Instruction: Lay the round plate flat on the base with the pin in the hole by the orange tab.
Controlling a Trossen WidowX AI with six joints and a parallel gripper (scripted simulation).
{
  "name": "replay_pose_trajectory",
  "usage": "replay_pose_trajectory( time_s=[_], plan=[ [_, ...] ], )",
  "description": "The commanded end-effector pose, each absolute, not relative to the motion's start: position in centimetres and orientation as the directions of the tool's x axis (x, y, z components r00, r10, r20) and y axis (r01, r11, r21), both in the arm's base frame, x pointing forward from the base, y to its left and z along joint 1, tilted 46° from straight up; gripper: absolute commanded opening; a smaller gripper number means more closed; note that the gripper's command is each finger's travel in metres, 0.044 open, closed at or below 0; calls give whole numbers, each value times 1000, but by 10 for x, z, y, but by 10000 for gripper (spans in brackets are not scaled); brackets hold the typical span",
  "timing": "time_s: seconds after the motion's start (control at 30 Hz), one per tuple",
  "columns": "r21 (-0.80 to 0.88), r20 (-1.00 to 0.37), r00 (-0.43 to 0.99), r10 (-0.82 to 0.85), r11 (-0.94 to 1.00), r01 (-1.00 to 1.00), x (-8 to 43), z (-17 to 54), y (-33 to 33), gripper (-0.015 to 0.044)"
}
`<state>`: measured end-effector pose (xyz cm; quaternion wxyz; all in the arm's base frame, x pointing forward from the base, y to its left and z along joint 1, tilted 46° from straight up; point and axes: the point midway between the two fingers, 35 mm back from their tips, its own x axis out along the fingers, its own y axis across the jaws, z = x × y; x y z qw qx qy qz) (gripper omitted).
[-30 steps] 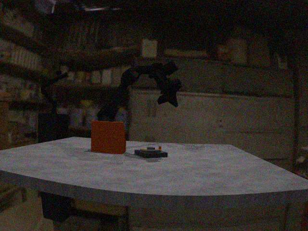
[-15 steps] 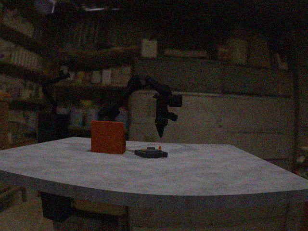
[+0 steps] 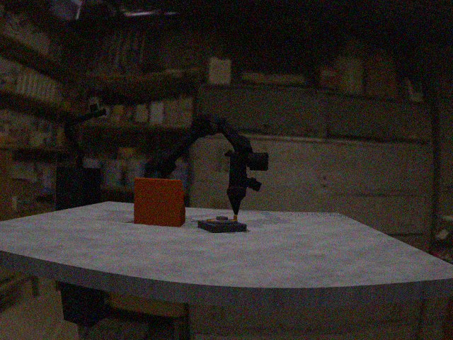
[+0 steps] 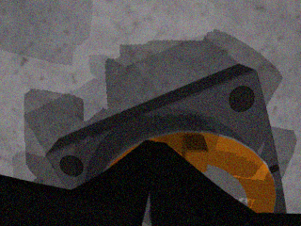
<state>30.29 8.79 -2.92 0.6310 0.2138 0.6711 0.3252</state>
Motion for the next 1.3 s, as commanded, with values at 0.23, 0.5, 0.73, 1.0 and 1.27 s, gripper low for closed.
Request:
replay_pose_trajectory(
  time_s=[0.23,0.5,0.73,1.0,1.27],
  plan=[
    [710,-704,-114,701,695,-110,302,-39,88,0],
    [710,-704,-114,701,695,-111,310,-47,82,0],
    [710,-704,-114,701,695,-111,310,-53,76,0],
    [709,-705,-114,700,696,-111,311,-60,67,0],
    [709,-705,-114,700,696,-111,309,-68,59,0]
  ],
)
